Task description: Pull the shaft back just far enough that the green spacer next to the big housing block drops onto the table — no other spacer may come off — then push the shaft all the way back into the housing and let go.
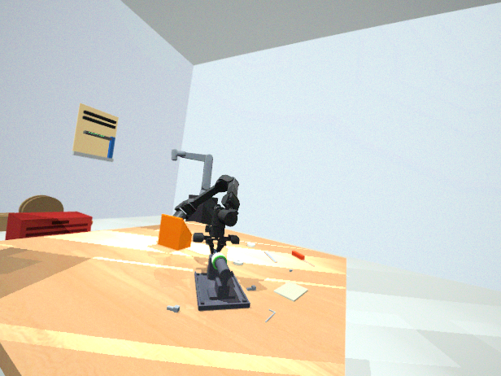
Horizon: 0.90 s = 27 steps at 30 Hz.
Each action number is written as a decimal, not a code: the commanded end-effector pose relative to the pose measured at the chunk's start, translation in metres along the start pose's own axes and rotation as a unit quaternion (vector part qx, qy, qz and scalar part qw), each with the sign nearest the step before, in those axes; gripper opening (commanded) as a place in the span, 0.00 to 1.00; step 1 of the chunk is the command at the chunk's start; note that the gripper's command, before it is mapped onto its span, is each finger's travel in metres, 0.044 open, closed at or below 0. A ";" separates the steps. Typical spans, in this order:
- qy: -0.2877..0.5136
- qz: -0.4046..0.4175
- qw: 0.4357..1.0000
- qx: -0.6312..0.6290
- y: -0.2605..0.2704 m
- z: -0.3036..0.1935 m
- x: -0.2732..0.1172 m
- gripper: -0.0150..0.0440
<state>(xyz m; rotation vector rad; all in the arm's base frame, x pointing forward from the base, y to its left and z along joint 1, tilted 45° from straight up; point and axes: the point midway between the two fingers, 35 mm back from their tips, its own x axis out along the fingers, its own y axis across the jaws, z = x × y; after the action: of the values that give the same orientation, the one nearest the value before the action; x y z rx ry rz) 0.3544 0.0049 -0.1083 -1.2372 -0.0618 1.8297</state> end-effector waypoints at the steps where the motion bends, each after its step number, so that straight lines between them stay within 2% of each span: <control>1: -0.001 -0.001 1.000 0.001 0.000 0.001 0.000 0.25; 27: -0.002 -0.001 1.000 0.001 0.000 0.004 0.000 0.25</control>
<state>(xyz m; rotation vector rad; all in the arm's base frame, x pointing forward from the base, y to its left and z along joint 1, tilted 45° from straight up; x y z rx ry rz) 0.3522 0.0061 -0.1069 -1.2370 -0.0618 1.8297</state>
